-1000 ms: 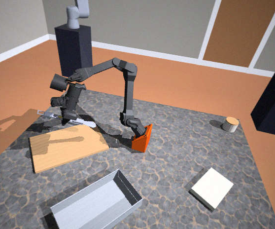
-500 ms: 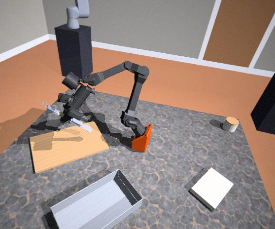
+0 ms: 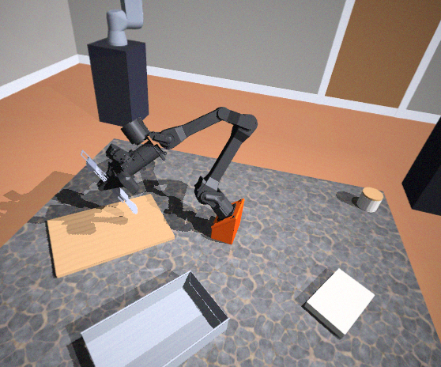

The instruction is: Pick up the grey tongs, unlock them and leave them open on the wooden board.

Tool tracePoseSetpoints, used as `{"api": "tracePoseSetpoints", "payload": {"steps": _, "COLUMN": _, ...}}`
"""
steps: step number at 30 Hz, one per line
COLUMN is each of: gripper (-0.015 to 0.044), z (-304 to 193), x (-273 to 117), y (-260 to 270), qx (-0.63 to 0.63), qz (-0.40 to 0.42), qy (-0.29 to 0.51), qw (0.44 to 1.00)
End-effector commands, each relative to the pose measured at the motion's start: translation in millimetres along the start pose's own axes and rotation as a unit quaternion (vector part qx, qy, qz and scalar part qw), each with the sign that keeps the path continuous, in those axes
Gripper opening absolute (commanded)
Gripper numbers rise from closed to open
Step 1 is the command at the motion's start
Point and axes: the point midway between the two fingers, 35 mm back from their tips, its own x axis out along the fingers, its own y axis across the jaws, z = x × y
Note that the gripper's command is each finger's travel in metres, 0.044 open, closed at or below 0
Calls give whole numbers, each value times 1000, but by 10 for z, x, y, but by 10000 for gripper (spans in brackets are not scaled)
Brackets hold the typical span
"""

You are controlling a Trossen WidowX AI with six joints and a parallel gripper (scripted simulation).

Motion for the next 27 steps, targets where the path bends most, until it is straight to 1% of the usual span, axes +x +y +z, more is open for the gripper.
{"api": "tracePoseSetpoints", "payload": {"steps": 1, "gripper": -150, "z": 53, "x": -93, "y": 17, "qx": -34, "qz": -10, "qy": -56, "qw": 998}}
{"api": "tracePoseSetpoints", "payload": {"steps": 4, "gripper": -150, "z": 58, "x": -120, "y": 24, "qx": -45, "qz": -13, "qy": -70, "qw": 996}}
{"api": "tracePoseSetpoints", "payload": {"steps": 27, "gripper": -150, "z": 58, "x": -120, "y": 24, "qx": -45, "qz": -13, "qy": -70, "qw": 996}}
